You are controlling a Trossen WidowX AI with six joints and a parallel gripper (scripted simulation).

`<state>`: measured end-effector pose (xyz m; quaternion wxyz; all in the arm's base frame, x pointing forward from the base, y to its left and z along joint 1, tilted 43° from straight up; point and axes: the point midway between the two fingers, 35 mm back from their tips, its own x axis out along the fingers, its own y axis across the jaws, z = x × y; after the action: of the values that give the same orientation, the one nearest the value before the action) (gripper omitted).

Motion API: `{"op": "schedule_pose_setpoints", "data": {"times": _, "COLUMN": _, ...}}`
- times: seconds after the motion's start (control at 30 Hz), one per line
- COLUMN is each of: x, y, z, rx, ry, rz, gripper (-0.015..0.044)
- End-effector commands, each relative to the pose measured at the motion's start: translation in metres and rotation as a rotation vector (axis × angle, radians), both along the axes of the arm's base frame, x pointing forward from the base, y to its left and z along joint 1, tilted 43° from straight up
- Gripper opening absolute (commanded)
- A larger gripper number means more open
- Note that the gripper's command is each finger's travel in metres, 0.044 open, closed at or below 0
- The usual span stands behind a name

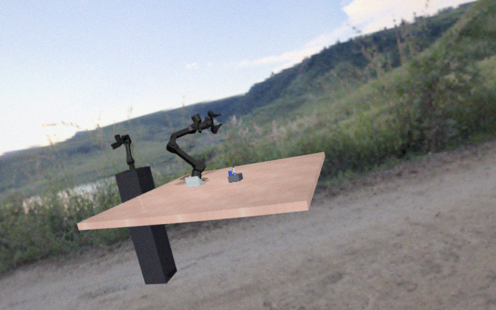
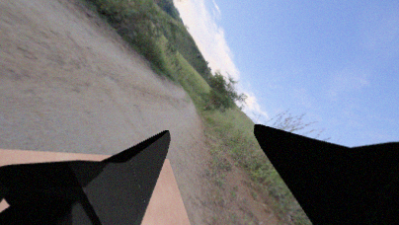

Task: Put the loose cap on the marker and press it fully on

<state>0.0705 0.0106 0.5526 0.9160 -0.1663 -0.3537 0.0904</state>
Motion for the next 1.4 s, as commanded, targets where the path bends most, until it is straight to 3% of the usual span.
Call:
{"op": "schedule_pose_setpoints", "data": {"times": 0.0, "x": 0.002, "y": 0.002, "z": -0.001, "rx": -0.007, "ry": 0.007, "rz": -0.001, "gripper": 0.0374}}
{"op": "schedule_pose_setpoints", "data": {"times": 0.2, "x": 0.07, "y": 0.047, "z": -0.049, "rx": -0.205, "ry": 0.272, "rz": -0.038, "gripper": 0.0233}}
{"op": "schedule_pose_setpoints", "data": {"times": 0.43, "x": 0.149, "y": 0.058, "z": -0.142, "rx": -0.332, "ry": 0.712, "rz": -0.067, "gripper": 0.0233}}
{"op": "schedule_pose_setpoints", "data": {"times": 0.67, "x": 0.187, "y": 0.03, "z": -0.244, "rx": -0.271, "ry": 1.218, "rz": -0.064, "gripper": 0.0233}}
{"op": "schedule_pose_setpoints", "data": {"times": 0.93, "x": 0.172, "y": -0.013, "z": -0.347, "rx": 0.131, "ry": 1.847, "rz": 0.026, "gripper": 0.0233}}
{"op": "schedule_pose_setpoints", "data": {"times": 1.1, "x": 0.15, "y": -0.03, "z": -0.38, "rx": 0.632, "ry": 2.174, "rz": 0.151, "gripper": 0.0233}}
{"op": "schedule_pose_setpoints", "data": {"times": 1.2, "x": 0.142, "y": -0.036, "z": -0.385, "rx": 0.911, "ry": 2.273, "rz": 0.225, "gripper": 0.0233}}
{"op": "schedule_pose_setpoints", "data": {"times": 1.37, "x": 0.143, "y": -0.036, "z": -0.384, "rx": 0.931, "ry": 2.278, "rz": 0.231, "gripper": 0.0233}}
